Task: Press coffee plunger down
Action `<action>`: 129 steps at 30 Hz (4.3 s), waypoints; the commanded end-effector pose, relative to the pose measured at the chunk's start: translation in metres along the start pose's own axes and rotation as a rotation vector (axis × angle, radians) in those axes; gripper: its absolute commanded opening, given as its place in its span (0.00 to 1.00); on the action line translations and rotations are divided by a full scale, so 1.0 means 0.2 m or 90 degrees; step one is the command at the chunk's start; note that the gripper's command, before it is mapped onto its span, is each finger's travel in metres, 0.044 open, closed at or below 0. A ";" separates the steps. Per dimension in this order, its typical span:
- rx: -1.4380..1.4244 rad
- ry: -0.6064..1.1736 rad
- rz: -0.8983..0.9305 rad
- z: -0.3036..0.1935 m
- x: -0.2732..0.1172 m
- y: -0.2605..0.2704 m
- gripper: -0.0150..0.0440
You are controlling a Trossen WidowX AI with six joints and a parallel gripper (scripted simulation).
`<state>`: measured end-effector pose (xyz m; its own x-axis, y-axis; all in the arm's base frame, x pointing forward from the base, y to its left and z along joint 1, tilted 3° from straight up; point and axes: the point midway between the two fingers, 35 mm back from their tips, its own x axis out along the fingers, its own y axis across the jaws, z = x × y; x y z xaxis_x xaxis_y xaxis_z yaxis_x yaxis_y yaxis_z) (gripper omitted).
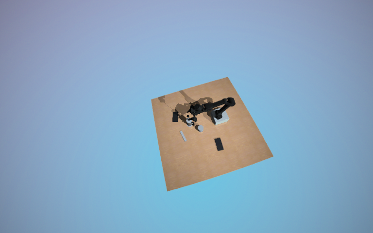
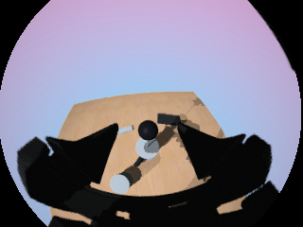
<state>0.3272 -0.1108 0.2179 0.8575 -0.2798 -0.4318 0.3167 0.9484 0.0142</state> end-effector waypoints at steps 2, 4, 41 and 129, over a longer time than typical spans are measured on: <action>-0.003 0.003 0.002 -0.01 0.02 0.00 0.91; -0.003 0.003 0.002 -0.01 0.02 0.00 0.82; -0.003 0.003 0.002 -0.12 0.12 0.00 0.46; -0.003 0.001 0.002 -0.32 0.43 0.01 0.46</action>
<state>0.3748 -0.1230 0.1317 0.8690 -0.2797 -0.4081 0.3104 0.9506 0.0095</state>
